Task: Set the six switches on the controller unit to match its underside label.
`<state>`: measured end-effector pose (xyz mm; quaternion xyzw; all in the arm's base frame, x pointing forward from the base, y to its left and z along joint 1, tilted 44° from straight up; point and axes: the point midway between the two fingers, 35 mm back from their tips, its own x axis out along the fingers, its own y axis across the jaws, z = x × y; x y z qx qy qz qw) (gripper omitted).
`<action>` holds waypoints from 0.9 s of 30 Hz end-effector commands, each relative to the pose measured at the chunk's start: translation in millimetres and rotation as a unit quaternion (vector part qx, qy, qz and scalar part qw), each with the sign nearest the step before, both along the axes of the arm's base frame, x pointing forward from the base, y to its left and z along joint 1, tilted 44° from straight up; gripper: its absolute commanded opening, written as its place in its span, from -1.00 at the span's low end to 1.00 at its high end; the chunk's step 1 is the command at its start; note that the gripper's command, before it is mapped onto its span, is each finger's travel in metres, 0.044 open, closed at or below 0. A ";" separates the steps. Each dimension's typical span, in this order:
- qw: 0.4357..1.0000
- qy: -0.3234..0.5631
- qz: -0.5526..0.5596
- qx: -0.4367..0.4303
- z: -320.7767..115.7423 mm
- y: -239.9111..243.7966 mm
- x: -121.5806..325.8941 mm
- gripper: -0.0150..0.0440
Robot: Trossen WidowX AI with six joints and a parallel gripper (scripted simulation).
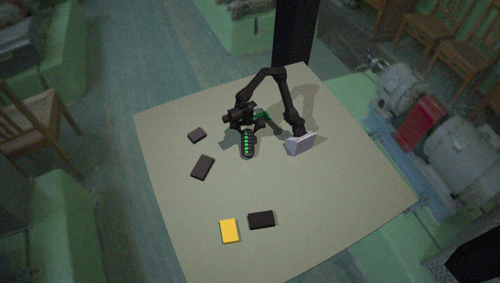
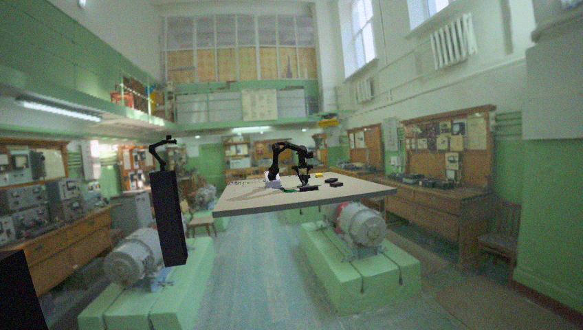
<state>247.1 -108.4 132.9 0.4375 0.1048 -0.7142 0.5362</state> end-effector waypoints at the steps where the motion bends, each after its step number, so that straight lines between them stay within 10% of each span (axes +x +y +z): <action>1: 1.000 -0.001 -0.002 -0.003 0.4 3.9 3.6 0.65; 27: 1.000 0.010 -0.010 -0.026 -1.7 23.7 13.5 0.65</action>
